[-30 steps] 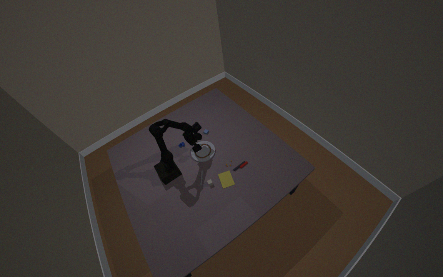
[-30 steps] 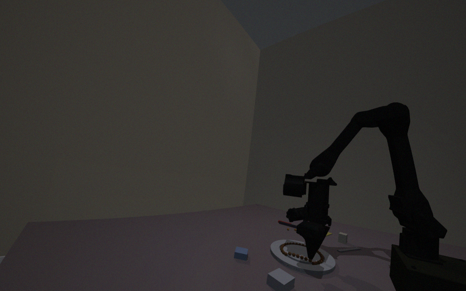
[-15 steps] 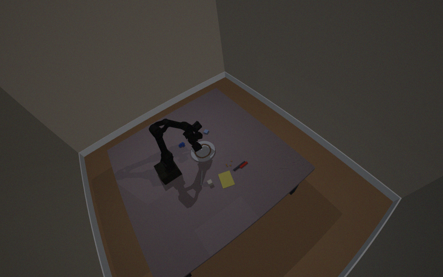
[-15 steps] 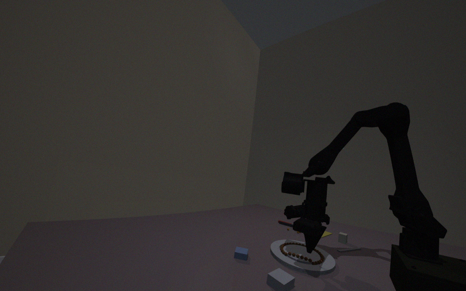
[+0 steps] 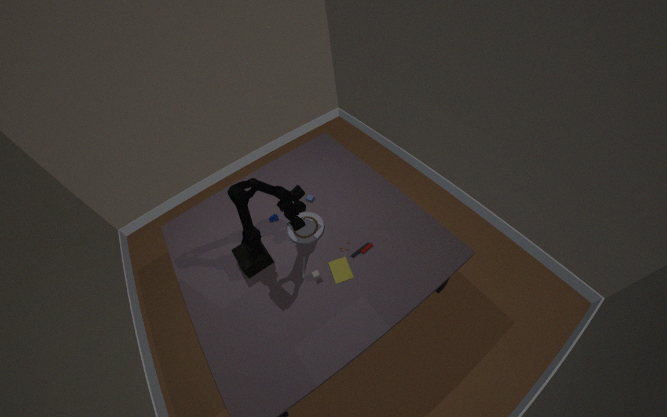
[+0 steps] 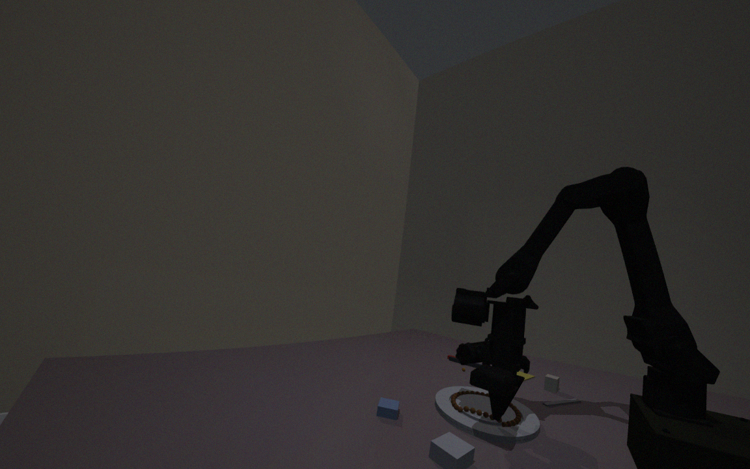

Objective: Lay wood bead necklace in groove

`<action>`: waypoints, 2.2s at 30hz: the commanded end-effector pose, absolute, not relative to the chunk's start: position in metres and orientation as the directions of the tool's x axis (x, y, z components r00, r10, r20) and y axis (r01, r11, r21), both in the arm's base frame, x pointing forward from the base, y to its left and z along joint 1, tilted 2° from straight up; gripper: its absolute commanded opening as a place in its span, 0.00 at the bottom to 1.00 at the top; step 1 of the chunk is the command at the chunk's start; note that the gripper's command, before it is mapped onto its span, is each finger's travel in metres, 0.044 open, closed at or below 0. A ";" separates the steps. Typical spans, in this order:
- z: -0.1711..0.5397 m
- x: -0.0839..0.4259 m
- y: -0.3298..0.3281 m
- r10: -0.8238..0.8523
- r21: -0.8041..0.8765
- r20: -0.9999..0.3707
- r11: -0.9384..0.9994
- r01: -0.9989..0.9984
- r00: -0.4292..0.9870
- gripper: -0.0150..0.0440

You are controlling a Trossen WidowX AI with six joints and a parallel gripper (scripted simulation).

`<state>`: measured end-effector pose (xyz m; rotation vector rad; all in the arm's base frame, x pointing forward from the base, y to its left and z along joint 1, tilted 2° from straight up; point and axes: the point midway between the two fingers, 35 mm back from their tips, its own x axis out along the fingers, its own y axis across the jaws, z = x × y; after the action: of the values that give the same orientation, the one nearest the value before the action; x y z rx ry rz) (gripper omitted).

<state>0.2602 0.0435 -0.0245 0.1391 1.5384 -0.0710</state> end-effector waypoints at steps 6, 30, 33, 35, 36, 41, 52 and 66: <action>-0.030 0.259 0.044 0.041 0.044 -0.999 0.990 0.134 0.029 0.37; -0.030 0.259 0.044 0.041 0.044 -0.999 0.990 0.134 0.029 0.25; -0.030 0.259 0.044 0.041 0.044 -0.999 0.990 0.134 0.029 0.25; -0.030 0.259 0.044 0.041 0.044 -0.999 0.990 0.134 0.029 0.25; -0.030 0.259 0.044 0.041 0.044 -0.999 0.990 0.134 0.029 0.25; -0.030 0.259 0.044 0.041 0.044 -0.999 0.990 0.134 0.029 0.25; -0.029 0.259 0.044 0.041 0.044 -0.999 0.990 0.135 0.029 0.25; -0.024 0.258 0.053 0.042 0.045 -0.999 0.989 0.141 0.026 0.25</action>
<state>0.2580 0.0518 -0.0238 0.1393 1.5425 -0.0707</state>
